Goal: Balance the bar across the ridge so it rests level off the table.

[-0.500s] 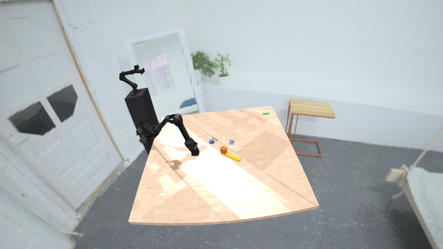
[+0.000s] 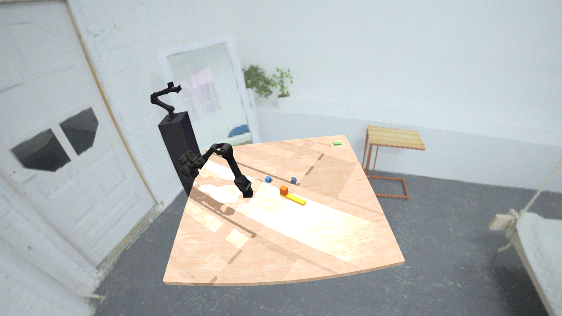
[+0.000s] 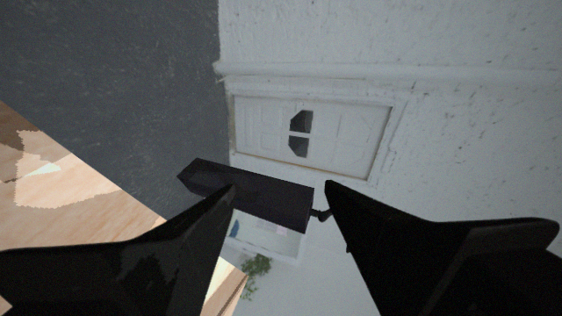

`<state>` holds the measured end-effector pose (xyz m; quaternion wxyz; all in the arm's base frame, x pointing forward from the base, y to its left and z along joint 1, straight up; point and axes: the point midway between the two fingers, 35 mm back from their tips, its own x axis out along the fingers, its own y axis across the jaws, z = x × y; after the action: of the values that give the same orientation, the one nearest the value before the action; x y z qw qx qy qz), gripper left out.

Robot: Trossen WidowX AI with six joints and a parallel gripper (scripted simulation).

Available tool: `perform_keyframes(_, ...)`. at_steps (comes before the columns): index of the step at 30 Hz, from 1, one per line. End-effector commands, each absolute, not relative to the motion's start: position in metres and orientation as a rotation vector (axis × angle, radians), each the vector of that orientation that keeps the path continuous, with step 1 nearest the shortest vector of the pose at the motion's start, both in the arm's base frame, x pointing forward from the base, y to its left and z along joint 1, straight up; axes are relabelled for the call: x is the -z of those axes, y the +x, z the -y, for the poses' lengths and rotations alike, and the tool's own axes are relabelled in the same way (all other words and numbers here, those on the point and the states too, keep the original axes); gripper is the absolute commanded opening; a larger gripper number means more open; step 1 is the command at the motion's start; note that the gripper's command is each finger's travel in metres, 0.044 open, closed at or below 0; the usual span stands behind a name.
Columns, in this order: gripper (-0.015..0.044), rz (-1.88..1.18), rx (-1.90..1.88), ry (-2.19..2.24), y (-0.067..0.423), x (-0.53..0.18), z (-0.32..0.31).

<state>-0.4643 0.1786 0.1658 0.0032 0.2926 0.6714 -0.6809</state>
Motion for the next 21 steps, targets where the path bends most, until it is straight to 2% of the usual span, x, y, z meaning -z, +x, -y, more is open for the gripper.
perform_keyframes(1,0.0315,-2.055,2.197,0.987,-0.452,-0.165,-0.2)
perform_keyframes(21,0.0315,-1.774,2.532,1.355,-0.369,-0.169,-0.3)
